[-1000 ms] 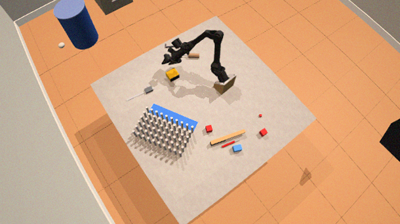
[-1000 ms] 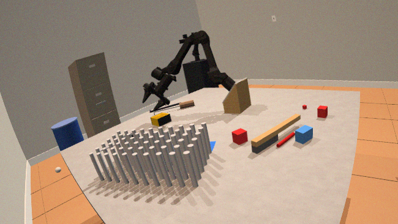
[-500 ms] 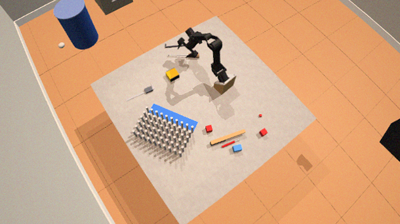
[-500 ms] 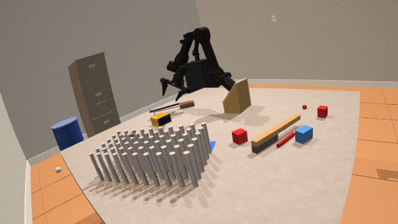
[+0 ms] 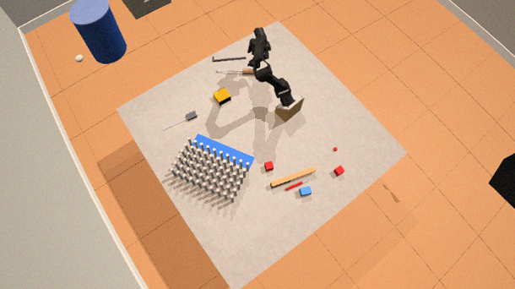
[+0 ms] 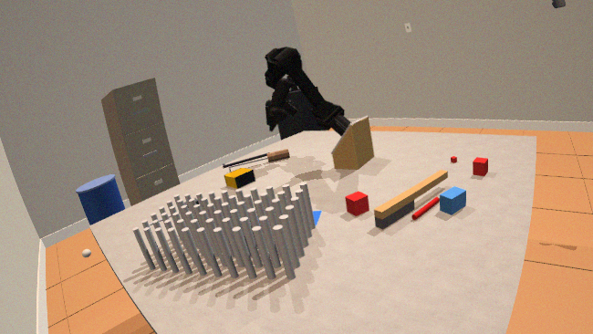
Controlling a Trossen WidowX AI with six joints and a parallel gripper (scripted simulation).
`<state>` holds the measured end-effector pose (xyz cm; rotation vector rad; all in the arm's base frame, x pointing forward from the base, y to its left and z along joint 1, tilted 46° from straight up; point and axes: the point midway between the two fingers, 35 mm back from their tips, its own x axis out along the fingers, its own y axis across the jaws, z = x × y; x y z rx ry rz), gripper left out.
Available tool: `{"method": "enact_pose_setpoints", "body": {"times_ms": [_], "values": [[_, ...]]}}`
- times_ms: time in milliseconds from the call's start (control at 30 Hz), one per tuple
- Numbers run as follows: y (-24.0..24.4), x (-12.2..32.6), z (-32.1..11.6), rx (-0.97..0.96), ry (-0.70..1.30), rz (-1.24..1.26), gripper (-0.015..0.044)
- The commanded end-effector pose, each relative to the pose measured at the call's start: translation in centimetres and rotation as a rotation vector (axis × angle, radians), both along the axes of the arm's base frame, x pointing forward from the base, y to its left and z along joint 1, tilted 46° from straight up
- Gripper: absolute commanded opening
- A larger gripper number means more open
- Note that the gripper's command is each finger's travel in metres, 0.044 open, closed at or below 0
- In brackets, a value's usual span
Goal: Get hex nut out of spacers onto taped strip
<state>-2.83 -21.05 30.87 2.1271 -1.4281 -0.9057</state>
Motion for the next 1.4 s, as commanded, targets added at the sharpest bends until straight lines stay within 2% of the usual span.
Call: {"method": "enact_pose_setpoints", "body": {"times_ms": [0,100,300,667,867,1033,1233,1367], "values": [[0.3,0.0,0.1,0.007,-0.040,-0.013,0.0440],[-0.3,-0.2,-0.5,0.008,-0.039,-0.012,0.0440],[-3.7,-0.6,-4.3,0.003,-0.042,-0.013,0.0440],[-3.7,-0.5,-4.2,0.008,-0.042,-0.004,0.0440],[-4.0,-1.0,-4.1,0.192,-0.150,0.110,0.0440],[-4.1,-1.1,-3.9,0.209,-0.168,0.124,0.0440],[-4.1,-1.1,-3.9,0.209,-0.168,0.124,0.0282],[-4.1,-1.1,-3.9,0.209,-0.168,0.124,0.0280]]}}
